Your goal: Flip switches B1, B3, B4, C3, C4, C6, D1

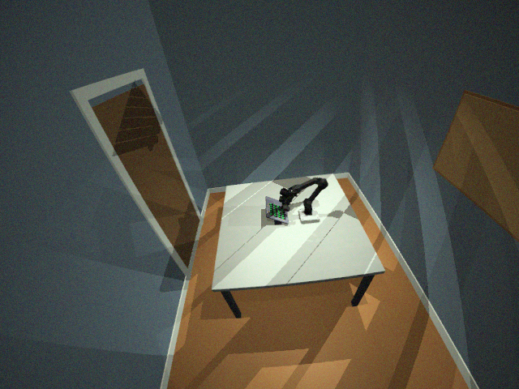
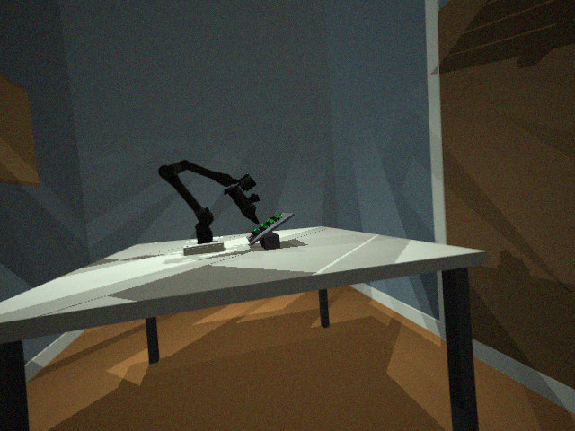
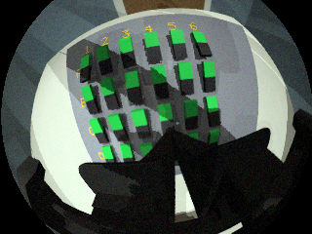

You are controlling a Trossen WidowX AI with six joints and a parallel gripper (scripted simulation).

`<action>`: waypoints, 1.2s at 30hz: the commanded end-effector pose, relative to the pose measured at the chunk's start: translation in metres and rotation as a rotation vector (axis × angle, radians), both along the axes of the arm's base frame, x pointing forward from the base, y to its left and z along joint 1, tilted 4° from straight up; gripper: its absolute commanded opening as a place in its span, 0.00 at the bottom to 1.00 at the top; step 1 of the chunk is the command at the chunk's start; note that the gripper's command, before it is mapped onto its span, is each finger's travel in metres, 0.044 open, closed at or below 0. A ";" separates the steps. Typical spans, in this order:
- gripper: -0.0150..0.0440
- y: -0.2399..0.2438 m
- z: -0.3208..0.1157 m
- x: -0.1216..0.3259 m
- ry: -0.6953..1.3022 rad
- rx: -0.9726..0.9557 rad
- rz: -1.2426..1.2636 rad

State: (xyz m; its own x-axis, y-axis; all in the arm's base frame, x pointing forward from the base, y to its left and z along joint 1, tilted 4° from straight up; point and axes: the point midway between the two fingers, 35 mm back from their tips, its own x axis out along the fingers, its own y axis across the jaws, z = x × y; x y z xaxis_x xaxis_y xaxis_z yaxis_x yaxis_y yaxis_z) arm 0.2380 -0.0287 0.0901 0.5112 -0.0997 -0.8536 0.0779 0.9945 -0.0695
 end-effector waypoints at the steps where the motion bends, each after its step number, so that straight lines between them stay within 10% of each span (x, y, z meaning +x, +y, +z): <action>1: 0.25 0.000 -0.005 0.001 0.005 0.000 0.008; 36: 0.25 -0.001 -0.016 0.007 0.005 0.000 0.008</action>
